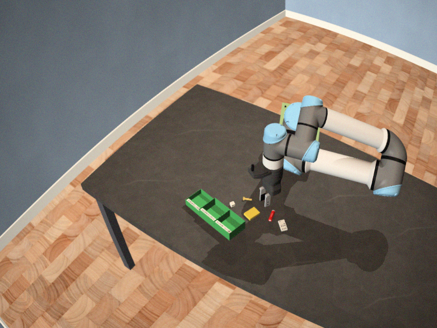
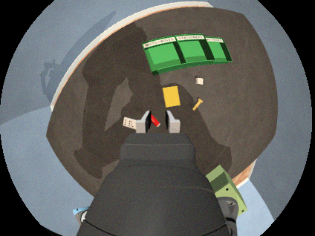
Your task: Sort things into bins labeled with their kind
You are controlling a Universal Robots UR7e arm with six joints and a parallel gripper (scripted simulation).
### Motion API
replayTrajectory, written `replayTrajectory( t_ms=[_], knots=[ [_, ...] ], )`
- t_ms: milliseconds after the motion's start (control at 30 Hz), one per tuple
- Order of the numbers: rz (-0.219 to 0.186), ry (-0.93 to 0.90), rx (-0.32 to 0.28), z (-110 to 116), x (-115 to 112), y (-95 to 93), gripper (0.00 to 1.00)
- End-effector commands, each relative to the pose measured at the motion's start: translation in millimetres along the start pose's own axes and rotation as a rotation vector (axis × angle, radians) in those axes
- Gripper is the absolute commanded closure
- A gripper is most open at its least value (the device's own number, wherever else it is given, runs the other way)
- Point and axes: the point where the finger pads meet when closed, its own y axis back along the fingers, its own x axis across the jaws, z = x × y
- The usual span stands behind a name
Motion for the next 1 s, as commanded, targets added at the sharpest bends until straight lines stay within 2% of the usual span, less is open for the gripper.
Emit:
replayTrajectory(
  t_ms=[0,967],
  knots=[
    [0.035,-0.147,-0.025,-1.2,1.6,-0.3,0.4],
    [0.034,-0.484,-0.015,-1.0,7.1,-0.8,0.4]
  ],
)
